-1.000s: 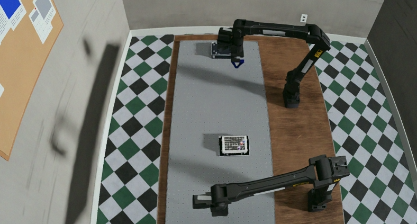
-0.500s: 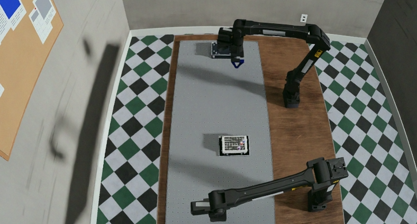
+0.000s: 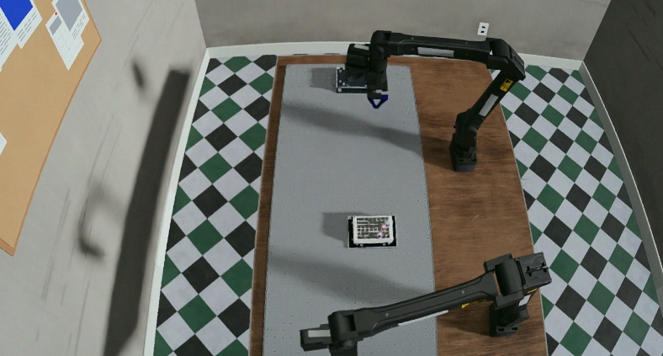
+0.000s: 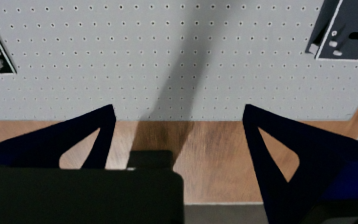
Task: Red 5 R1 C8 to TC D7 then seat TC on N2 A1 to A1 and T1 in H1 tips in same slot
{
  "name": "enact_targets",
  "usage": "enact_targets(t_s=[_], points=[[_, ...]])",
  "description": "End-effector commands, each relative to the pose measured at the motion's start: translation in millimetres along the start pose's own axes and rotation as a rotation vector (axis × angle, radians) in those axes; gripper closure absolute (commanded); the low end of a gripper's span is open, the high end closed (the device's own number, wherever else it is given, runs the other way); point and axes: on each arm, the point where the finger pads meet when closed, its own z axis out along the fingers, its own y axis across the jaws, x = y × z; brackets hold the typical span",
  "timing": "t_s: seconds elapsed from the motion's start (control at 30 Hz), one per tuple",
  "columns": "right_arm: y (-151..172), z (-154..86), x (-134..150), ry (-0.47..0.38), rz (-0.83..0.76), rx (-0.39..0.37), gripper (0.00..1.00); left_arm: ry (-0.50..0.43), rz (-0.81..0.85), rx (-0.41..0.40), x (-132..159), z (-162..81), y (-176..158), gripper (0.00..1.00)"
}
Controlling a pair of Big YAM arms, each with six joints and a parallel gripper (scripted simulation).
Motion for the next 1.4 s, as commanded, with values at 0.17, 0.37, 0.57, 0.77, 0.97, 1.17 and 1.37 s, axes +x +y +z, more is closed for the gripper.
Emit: enact_targets(t_s=[0.17, 0.37, 0.57, 0.77, 0.97, 1.17, 1.37], points=[[-2, -11, -9, -0.030, 0.002, 0.008, 0.00, -0.026, 0.010, -0.006, -18, -11, 17, 0.93], [-2, -11, -9, -0.030, 0.002, 0.008, 0.00, -0.023, 0.010, -0.006, -20, -12, 26, 0.93], [-2, -11, -9, -0.030, 0.002, 0.008, 0.00, -0.015, 0.010, -0.005, -20, -9, 32, 0.93], [-2, -11, -9, -0.030, 0.002, 0.008, 0.00, -0.023, 0.010, -0.006, -25, -12, 43, 0.93], [-2, -11, -9, -0.030, 0.002, 0.008, 0.00, -0.023, 0.010, -0.007, -28, -12, 52, 0.93], [-2, -11, -9, -0.030, 0.002, 0.008, 0.00, 0.020, 0.024, 0.003, -18, 4, 47, 0.93], [-2, -11, -9, -0.030, 0.002, 0.008, 0.00, -0.022, 0.010, -0.007, -32, -13, 69, 0.93]])
